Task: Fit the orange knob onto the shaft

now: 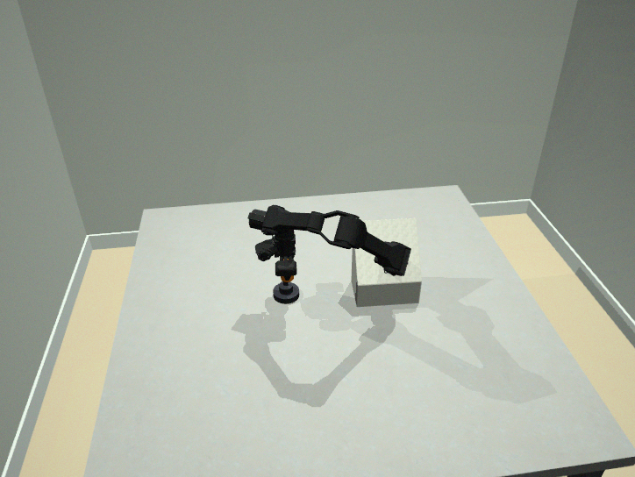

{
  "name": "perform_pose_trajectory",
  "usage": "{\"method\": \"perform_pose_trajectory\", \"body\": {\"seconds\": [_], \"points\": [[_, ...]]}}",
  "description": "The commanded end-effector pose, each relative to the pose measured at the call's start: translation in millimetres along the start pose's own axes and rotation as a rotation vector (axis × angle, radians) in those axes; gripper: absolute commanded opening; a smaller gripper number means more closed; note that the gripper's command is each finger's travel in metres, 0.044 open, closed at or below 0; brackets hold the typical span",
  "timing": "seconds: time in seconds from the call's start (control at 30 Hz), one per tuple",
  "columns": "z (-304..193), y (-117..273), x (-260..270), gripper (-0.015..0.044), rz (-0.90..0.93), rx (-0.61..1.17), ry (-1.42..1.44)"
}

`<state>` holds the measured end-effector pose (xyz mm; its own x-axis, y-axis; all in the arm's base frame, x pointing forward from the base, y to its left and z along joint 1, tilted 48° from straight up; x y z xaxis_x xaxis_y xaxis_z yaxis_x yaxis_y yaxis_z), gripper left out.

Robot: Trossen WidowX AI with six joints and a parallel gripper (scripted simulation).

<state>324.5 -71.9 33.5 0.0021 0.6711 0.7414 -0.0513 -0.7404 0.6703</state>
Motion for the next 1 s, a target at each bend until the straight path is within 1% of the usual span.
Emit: {"method": "perform_pose_trajectory", "body": {"seconds": [0.0,0.27,0.57,0.8,0.97], "points": [[3.9,-0.3,-13.8,0.0,-0.01,-0.012,0.013],[4.4,-5.2,-21.5,0.0,-0.01,-0.012,0.013],[4.4,-29.2,-21.5,0.0,-0.009,-0.012,0.013],[4.9,-24.8,-21.9,0.0,-0.009,-0.012,0.026],[5.4,-29.1,-21.3,0.0,-0.009,-0.012,0.026]]}}
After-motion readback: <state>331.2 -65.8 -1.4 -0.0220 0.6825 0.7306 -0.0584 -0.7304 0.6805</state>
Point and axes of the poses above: the point midway between the two fingers, 35 mm back from their tips, its own y axis back along the fingers, its own x axis across the jaws, z = x × y, the point moved 6 cm from there along y, back along the fingers, and after that the axes turned 3 degrees about y, right-handed, at the moved point
